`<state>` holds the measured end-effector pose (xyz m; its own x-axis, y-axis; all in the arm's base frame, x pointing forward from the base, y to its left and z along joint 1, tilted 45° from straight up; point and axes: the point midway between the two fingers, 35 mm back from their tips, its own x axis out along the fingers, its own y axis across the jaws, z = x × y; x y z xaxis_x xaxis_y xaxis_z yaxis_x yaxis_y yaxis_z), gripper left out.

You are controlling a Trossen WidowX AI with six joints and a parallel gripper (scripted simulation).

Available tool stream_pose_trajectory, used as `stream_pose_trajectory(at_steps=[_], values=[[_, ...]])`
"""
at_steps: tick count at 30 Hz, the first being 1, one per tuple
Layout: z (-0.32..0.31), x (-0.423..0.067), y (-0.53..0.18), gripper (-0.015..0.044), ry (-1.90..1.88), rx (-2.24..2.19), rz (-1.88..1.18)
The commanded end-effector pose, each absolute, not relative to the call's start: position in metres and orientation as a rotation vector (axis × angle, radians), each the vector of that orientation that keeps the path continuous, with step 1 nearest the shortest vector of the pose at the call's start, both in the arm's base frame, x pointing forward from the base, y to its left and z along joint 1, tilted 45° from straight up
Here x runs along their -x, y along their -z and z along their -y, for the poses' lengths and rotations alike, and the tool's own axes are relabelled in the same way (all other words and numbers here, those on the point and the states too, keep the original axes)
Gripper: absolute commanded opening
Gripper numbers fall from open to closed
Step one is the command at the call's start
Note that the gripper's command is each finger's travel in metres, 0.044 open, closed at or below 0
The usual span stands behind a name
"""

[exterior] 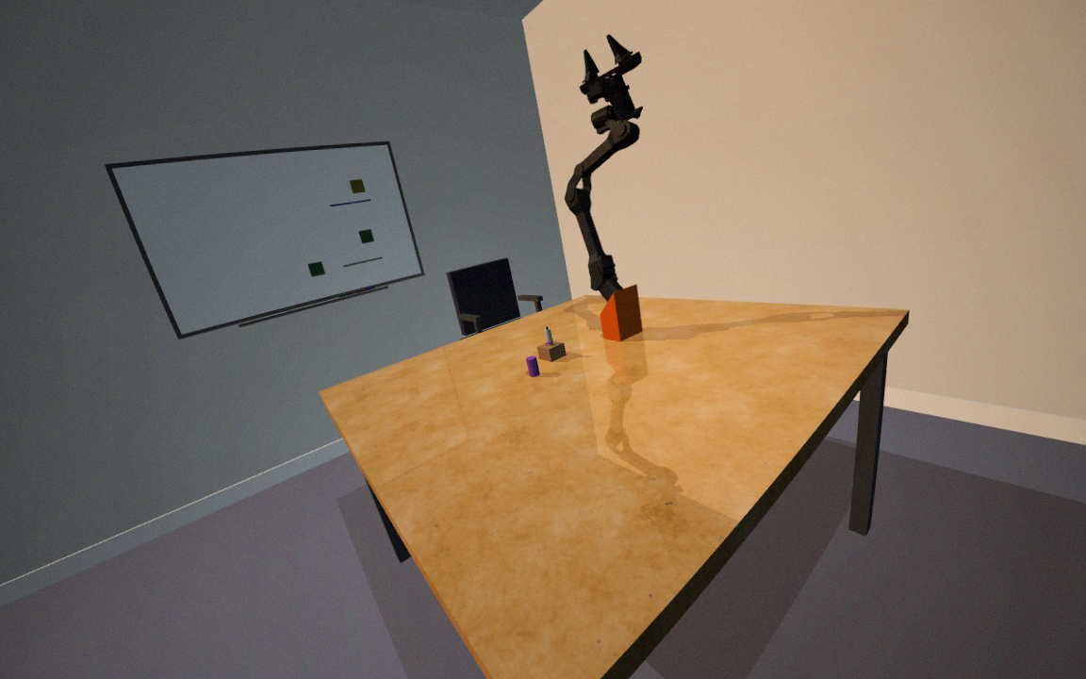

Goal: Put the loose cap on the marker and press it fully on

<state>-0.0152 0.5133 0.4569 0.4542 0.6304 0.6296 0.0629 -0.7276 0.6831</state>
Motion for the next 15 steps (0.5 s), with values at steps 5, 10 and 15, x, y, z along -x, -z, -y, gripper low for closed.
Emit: stream_pose_trajectory(at_steps=[5,10,15], values=[[-0.527,-0.011,-0.44,0.0269,-1.191,-2.052,-0.57],[-0.548,-0.077,-0.397,0.0249,-1.004,-1.901,-0.553],[-0.553,-0.148,-0.349,0.0249,-0.802,-1.751,-0.535]])
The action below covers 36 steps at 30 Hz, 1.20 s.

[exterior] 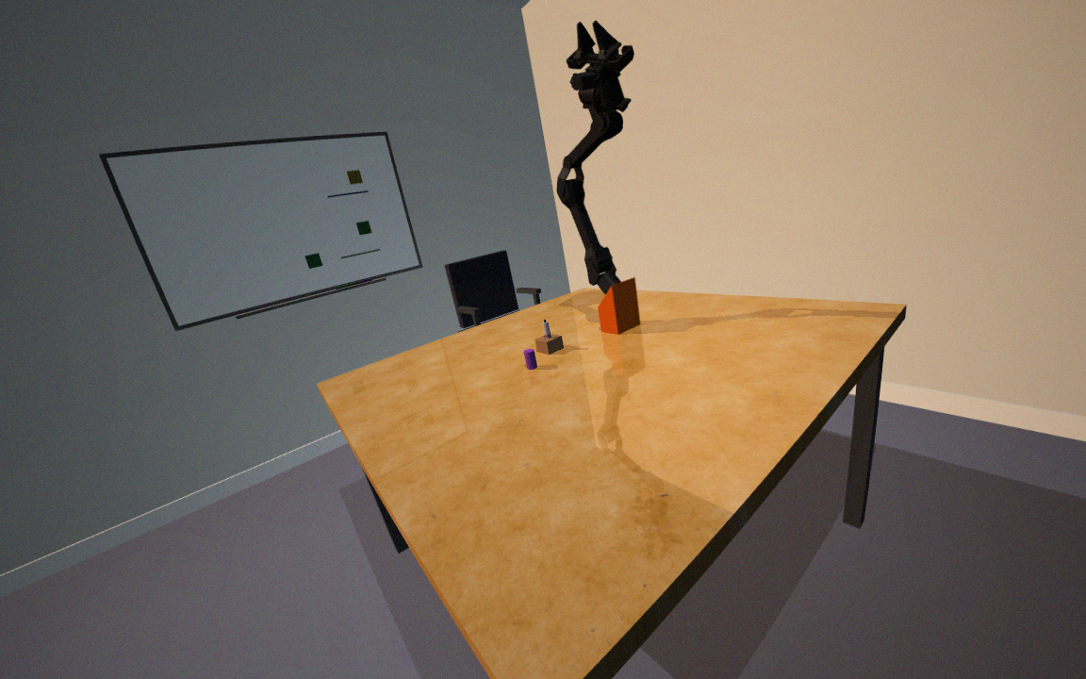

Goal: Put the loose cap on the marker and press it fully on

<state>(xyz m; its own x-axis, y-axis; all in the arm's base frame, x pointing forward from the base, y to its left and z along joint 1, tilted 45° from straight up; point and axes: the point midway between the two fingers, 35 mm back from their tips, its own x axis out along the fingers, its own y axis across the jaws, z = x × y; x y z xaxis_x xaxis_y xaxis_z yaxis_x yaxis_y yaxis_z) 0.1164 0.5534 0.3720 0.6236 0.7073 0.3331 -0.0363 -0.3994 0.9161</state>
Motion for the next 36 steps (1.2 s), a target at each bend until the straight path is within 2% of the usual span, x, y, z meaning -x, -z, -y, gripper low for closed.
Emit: stream_pose_trajectory(at_steps=[1,6,17,27,36], values=[[-0.552,-0.162,-0.339,0.0249,-0.76,-1.723,-0.532],[-0.534,-0.233,-0.291,0.0249,-0.551,-1.59,-0.512],[-0.475,-0.329,-0.22,0.0249,-0.218,-1.405,-0.495],[-0.351,-0.412,-0.127,0.0249,0.275,-1.166,-0.507],[-0.211,-0.434,-0.064,0.0249,0.739,-0.944,-0.541]])
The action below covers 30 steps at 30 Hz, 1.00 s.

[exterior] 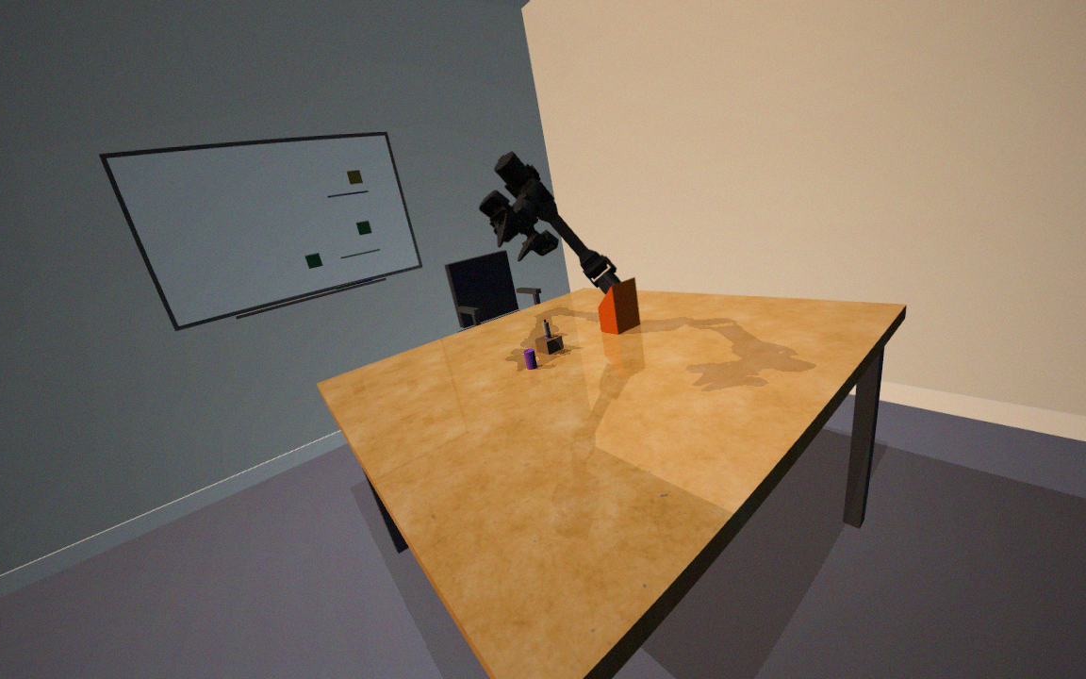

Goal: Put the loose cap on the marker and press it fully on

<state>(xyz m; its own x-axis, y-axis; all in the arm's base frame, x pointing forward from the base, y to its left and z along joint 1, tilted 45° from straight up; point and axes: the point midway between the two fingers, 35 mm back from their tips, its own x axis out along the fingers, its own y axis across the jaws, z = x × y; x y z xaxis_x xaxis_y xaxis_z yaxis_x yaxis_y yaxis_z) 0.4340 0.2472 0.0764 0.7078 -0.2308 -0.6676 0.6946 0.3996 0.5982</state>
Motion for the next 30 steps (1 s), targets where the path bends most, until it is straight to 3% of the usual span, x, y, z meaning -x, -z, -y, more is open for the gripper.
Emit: stream_pose_trajectory(at_steps=[1,13,30], values=[[-0.194,-0.433,-0.059,0.0249,0.791,-0.918,-0.546],[-0.012,-0.374,-0.03,0.0249,1.419,-0.581,-0.661],[0.032,-0.364,0.006,0.0249,1.457,-0.557,-0.67]])
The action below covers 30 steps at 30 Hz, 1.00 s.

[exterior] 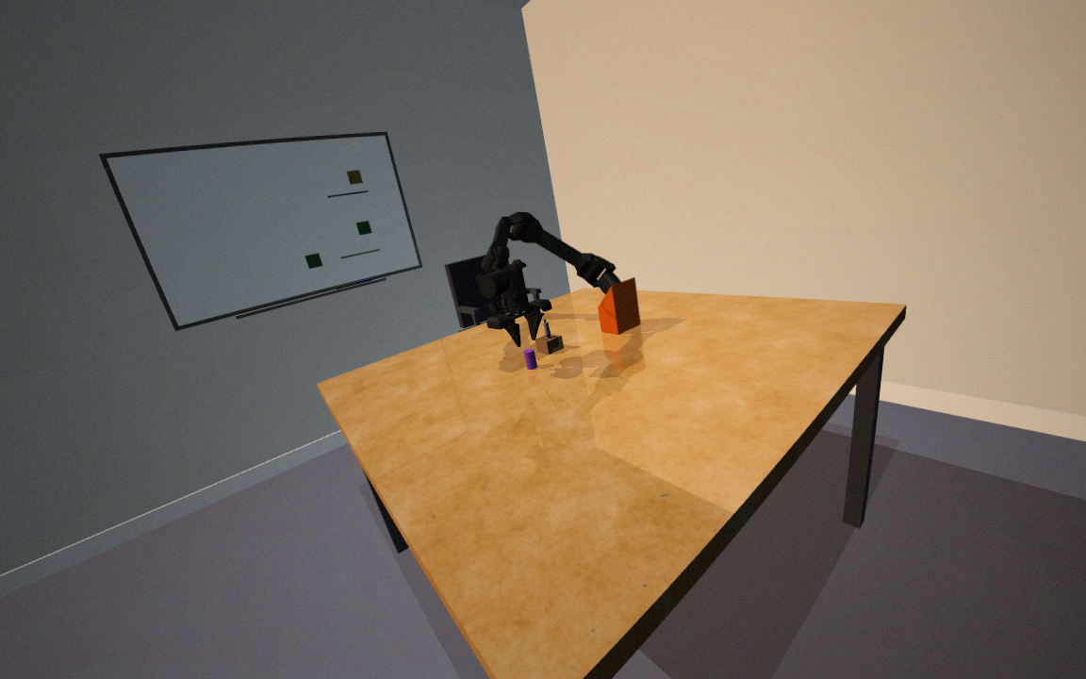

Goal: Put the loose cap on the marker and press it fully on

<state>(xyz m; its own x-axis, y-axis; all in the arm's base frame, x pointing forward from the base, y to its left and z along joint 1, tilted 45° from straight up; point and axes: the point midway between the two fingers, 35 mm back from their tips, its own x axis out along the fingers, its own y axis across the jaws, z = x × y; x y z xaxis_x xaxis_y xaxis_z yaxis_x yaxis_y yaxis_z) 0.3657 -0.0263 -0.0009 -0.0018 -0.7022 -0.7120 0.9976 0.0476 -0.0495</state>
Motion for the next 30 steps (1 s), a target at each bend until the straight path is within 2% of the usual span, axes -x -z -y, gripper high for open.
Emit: stream_pose_trajectory(at_steps=[1,30], values=[[0.032,-0.364,0.006,0.0249,1.457,-0.557,-0.67],[0.064,-0.363,0.038,0.0249,1.458,-0.556,-0.669]])
